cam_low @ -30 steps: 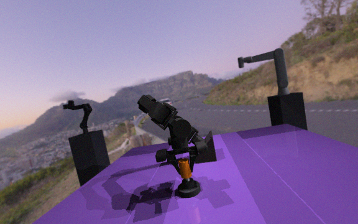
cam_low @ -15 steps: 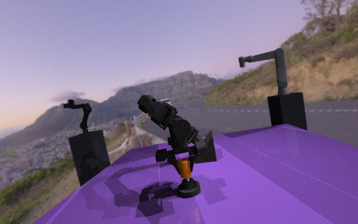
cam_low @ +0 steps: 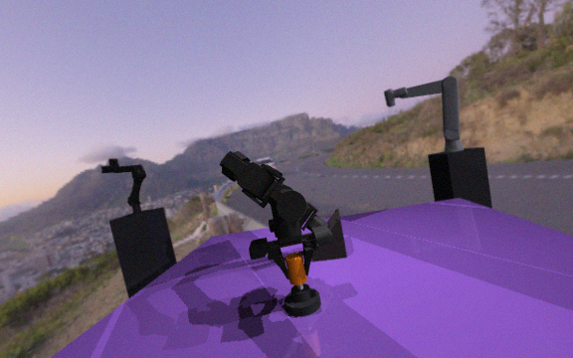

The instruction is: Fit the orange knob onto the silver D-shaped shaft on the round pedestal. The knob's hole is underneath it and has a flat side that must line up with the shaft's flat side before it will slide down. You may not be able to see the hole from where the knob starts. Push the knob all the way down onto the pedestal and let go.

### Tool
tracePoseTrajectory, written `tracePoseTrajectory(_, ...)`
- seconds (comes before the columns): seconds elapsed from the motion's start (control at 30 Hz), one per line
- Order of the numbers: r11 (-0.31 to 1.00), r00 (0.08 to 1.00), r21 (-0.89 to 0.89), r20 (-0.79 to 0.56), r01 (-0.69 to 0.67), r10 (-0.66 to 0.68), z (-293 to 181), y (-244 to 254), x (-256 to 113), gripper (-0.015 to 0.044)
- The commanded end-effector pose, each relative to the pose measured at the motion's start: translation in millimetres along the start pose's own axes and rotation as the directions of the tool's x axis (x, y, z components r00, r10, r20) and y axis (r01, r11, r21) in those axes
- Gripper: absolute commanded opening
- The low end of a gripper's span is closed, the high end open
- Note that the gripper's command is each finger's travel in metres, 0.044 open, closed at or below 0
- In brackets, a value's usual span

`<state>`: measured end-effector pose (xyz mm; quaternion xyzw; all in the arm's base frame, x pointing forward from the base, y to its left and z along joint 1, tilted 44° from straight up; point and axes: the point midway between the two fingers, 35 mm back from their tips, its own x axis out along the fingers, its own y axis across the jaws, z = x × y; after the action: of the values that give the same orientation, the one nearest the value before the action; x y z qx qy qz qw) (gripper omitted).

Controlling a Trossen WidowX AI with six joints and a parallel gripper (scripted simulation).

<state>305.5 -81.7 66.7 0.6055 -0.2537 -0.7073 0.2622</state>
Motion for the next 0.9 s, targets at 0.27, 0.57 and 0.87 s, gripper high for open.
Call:
tracePoseTrajectory(0.27,1.000,1.000,-0.003,-0.001,-0.001,0.001,0.5,0.5,1.5,0.0000)
tracePoseTrajectory(0.57,0.999,1.000,0.052,-0.001,0.000,0.000,-0.7,1.5,-3.1,0.0000)
tracePoseTrajectory(0.87,0.830,1.000,0.557,-0.001,0.000,0.000,-2.1,0.9,-1.4,0.0000)
